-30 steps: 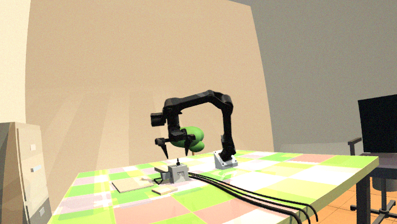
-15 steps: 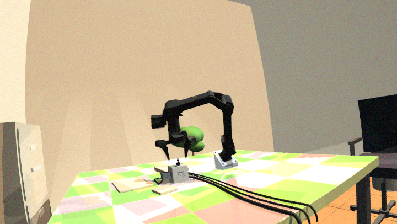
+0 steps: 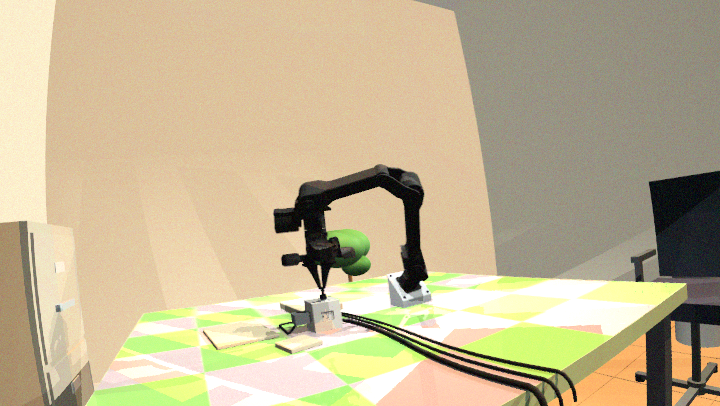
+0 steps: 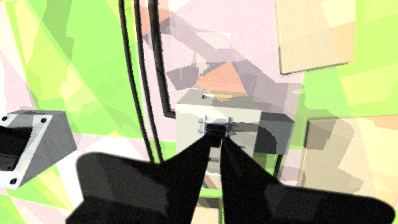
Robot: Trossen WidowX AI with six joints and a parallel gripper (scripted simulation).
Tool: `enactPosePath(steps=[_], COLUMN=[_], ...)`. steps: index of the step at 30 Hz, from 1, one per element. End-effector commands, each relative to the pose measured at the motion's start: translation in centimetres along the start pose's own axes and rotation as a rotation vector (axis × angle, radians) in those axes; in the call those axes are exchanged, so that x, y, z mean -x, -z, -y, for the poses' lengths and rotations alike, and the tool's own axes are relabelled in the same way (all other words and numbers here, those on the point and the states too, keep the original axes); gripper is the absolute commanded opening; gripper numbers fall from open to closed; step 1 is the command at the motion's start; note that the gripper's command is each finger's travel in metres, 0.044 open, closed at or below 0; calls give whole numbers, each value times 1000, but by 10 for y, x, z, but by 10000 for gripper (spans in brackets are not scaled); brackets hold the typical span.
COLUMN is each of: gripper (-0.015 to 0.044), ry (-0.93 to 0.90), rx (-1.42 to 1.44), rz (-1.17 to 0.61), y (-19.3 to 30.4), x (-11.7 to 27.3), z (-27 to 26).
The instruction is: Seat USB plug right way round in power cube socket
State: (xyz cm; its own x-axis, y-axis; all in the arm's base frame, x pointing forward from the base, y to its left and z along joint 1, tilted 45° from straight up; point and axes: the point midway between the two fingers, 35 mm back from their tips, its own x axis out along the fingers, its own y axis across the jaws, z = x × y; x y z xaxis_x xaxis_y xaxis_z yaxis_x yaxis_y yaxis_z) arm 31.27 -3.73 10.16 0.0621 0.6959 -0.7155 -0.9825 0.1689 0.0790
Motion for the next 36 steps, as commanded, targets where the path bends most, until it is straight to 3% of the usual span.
enactPosePath(steps=[1, 36], gripper=[0, 0], ry=[0, 0], rx=[1, 0], rz=[0, 0], y=[0, 0], x=[0, 13], z=[0, 0])
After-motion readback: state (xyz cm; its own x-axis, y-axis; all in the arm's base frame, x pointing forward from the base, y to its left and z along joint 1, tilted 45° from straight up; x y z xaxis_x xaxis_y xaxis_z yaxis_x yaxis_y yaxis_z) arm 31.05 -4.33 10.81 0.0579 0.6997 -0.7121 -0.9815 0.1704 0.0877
